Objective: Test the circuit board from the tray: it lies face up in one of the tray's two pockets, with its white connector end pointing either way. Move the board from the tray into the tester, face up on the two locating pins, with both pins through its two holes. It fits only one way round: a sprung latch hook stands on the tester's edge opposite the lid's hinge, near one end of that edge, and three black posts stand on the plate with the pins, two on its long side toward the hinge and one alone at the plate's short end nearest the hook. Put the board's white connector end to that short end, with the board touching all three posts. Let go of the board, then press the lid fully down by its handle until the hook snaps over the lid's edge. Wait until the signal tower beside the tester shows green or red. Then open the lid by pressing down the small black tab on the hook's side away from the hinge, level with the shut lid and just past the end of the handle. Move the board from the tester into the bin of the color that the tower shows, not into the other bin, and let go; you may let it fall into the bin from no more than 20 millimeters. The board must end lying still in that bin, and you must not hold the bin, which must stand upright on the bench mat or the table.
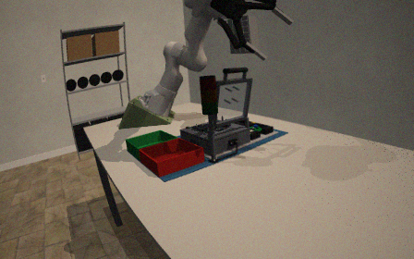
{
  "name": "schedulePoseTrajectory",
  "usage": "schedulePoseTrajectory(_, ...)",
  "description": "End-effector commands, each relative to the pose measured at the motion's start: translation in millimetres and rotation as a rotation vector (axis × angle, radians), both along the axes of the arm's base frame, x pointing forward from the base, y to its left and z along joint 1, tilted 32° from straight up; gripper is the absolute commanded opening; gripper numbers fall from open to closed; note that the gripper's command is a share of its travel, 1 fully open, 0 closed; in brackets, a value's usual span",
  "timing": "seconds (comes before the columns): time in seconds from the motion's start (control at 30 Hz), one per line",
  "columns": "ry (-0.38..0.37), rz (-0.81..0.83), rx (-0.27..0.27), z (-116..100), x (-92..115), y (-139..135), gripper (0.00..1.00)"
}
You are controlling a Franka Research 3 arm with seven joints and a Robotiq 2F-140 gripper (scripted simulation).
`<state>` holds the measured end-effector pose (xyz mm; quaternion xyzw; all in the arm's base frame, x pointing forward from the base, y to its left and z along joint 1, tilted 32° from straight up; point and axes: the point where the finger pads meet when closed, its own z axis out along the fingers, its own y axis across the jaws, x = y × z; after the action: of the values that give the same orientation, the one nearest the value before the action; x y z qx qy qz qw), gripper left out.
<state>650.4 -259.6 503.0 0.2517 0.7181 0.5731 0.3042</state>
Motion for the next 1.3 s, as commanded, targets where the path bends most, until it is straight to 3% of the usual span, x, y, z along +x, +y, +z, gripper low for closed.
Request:
schedulePoseTrajectory(0.0,0.143,-0.002,0.086,0,-9,17,1.00)
schedulePoseTrajectory(0.27,0.273,0.003,0.097,4,-28,46,1.00)
schedulePoseTrajectory(0.33,0.273,0.003,0.097,4,-28,46,1.00)
schedulePoseTrajectory(0.5,0.388,-0.006,0.103,5,-46,70,1.00)
schedulePoseTrajectory(0.83,0.550,-0.039,0.107,3,-73,100,1.00)
schedulePoseTrajectory(0.9,0.550,-0.039,0.107,3,-73,100,1.00)
schedulePoseTrajectory(0.93,0.592,-0.052,0.107,2,-80,107,1.00)
schedulePoseTrajectory(1.27,0.749,-0.117,0.107,-4,-110,132,1.00)
